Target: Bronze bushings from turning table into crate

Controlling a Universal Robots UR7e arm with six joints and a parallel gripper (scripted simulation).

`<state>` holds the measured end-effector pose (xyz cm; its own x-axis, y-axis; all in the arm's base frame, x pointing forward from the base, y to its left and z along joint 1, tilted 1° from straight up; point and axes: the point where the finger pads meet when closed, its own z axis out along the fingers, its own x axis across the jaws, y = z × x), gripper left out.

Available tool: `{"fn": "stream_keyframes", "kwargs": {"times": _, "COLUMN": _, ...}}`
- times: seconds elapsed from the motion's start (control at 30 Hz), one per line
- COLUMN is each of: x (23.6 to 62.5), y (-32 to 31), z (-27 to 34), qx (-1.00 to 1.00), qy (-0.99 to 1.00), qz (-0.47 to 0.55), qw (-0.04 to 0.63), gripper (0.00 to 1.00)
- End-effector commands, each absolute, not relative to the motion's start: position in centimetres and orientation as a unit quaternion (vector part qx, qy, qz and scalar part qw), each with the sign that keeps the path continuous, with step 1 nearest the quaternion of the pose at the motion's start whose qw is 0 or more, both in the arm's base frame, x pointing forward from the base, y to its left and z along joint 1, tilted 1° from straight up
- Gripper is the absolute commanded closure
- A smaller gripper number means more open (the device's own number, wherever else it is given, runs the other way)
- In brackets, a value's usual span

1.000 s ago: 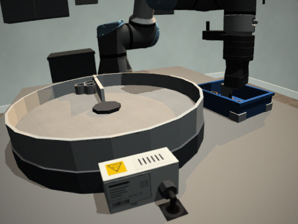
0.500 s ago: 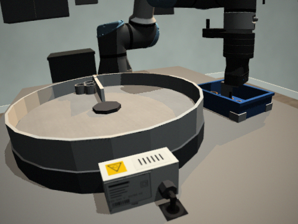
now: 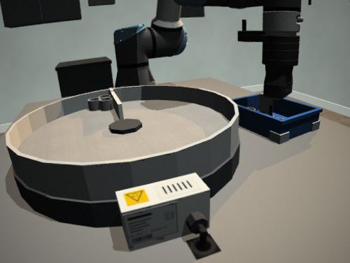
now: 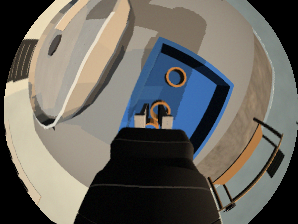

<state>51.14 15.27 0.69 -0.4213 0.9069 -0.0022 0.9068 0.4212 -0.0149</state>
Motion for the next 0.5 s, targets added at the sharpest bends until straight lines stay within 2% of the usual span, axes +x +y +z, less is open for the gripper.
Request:
{"fn": "stream_keyframes", "kwargs": {"times": 0.0, "x": 51.18, "y": 15.27, "z": 0.77, "qx": -0.538, "qy": -0.843, "qz": 0.006, "qw": 0.003, "gripper": 0.58}}
{"fn": "stream_keyframes", "kwargs": {"times": 0.47, "x": 51.21, "y": 15.27, "z": 1.34, "qx": -0.538, "qy": -0.843, "qz": 0.006, "qw": 0.003, "gripper": 0.58}}
